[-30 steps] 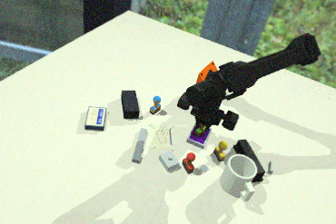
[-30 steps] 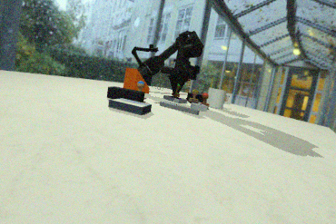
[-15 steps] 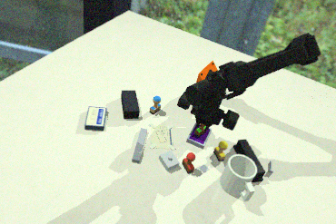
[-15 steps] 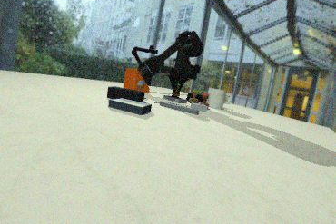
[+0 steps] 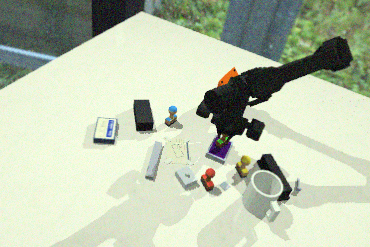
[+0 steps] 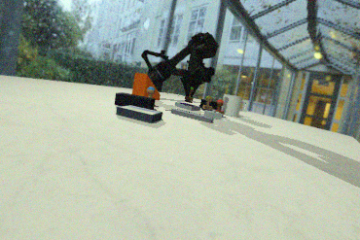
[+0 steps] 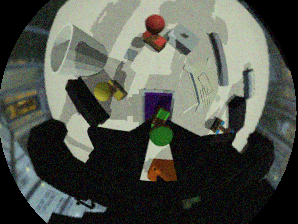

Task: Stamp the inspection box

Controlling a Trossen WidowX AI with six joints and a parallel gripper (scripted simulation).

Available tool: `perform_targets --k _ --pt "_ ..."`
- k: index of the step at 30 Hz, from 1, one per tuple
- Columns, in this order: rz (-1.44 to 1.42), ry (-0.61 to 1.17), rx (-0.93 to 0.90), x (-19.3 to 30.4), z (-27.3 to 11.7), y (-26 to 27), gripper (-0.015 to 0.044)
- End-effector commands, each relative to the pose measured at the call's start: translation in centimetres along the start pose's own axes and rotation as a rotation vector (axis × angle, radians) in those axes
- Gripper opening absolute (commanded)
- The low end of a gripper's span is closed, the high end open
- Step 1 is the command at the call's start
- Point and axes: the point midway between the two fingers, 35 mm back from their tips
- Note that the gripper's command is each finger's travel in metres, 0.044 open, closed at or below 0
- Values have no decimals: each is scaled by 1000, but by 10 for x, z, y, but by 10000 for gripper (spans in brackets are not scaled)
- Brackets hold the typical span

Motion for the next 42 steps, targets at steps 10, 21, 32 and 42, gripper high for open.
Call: perform_targets --k 10,21,32,42 --pt "-6 -3 8 -2 -22 -1 0" --pt "-5 -3 7 -1 -40 -1 0" --pt "-210 -5 8 -18 -47 -13 0" --pt "-526 -8 11 -45 -49 -35 0"
Point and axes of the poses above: the point midway between the two fingers, 35 mm back from their tips, its own z axis out along the fingers, its own y axis across the jaws, x = y × z, and after that the axes turned 11 degrees about z, right-handed
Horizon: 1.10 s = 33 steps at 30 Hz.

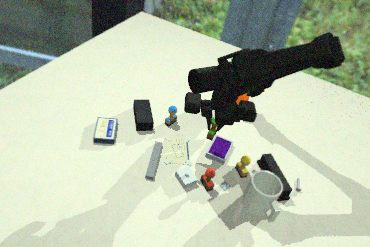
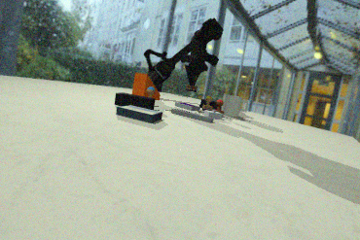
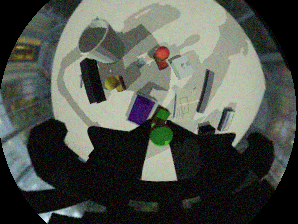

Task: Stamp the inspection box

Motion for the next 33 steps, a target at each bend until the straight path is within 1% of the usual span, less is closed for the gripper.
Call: perform_targets --k 1,20,33 --pt "-137 -1 8 -6 -1 -15 0" --pt "-731 -4 16 -25 2 -79 0" --pt "-752 -4 16 -26 7 -82 0"
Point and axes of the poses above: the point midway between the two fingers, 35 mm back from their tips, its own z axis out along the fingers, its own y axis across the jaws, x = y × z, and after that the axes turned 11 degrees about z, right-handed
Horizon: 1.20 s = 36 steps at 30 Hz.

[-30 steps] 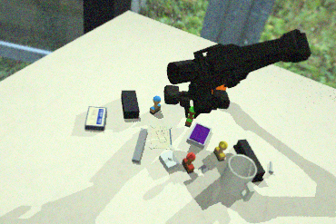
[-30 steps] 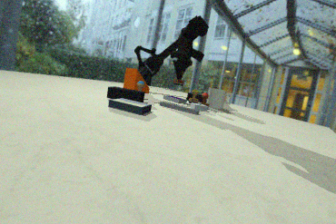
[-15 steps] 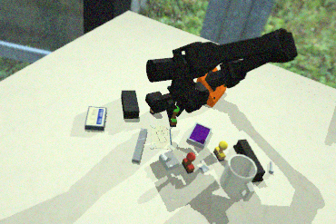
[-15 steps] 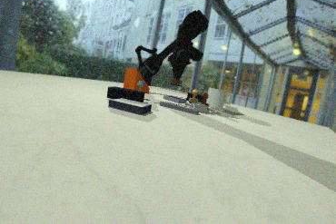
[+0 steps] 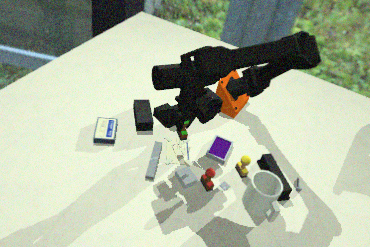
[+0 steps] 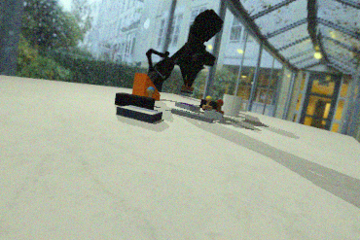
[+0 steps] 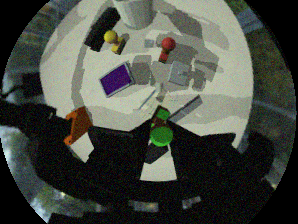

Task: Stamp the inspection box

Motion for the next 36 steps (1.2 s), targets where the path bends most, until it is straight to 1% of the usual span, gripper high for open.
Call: perform_targets --k 1,36 --pt "-8 3 0 1 3 -1 0" --pt "-7 0 -1 1 26 -2 0"
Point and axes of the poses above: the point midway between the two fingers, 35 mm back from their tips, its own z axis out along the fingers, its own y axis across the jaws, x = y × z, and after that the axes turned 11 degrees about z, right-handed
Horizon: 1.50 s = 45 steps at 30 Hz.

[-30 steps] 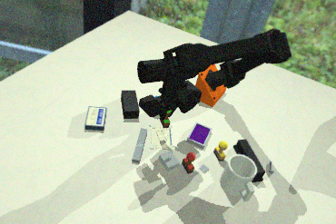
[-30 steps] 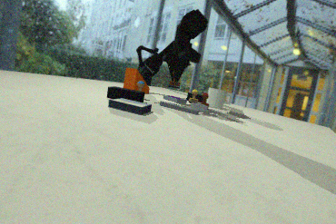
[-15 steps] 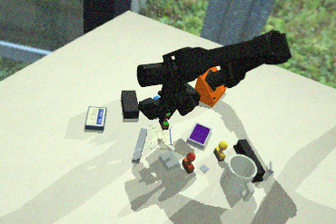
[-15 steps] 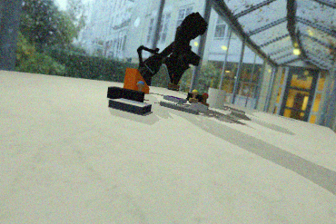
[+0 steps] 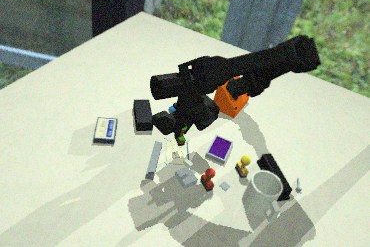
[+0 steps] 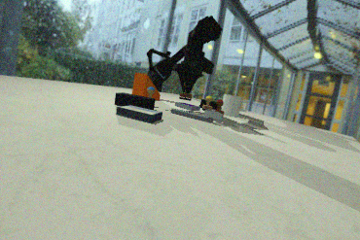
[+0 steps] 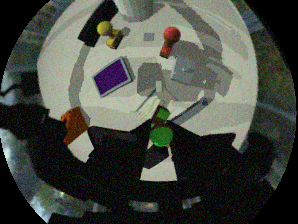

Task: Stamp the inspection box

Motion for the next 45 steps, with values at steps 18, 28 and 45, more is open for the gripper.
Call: perform_targets --k 18,28,45 --pt "6 -8 0 -1 14 0 0" --pt "6 -9 -1 -1 21 0 0" --pt "6 -11 -3 -1 32 1 0"
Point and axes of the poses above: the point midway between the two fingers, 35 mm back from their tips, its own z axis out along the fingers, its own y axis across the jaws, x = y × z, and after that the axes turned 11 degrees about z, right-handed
